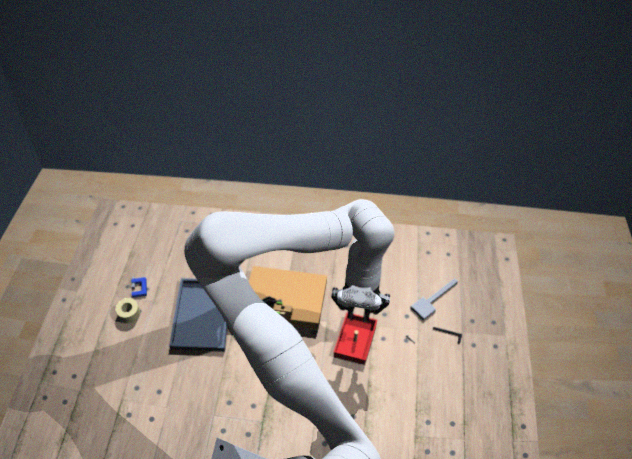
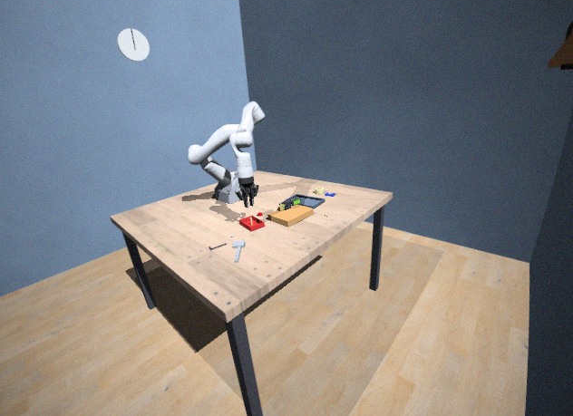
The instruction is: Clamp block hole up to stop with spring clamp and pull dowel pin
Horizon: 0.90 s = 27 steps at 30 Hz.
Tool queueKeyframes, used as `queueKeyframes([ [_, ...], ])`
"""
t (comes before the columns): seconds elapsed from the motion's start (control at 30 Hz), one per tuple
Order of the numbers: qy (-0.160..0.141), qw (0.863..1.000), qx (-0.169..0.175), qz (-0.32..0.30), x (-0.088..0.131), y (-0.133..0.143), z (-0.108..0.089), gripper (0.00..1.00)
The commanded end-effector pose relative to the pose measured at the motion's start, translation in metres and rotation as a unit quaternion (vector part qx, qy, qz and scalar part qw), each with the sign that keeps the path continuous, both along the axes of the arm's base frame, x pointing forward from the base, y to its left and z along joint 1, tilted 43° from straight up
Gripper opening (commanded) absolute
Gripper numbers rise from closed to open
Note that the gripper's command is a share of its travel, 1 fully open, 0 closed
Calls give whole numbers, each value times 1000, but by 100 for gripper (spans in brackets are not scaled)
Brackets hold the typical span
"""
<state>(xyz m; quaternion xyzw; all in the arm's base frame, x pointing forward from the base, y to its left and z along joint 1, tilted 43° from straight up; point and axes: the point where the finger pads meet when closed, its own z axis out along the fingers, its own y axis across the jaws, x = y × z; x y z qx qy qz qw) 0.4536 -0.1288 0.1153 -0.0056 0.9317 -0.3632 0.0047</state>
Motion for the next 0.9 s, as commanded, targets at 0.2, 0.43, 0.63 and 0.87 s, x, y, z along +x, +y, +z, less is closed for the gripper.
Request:
queueKeyframes([
  [0.2, 0, 1000, 0, 1, 0, 17, 18, 34],
  [0.43, 0, 1000, 0, 1, 0, 24, 26, 34],
  [0.63, 0, 1000, 0, 1, 0, 27, 29, 34],
  [0.87, 0, 1000, 0, 1, 0, 27, 30, 34],
])
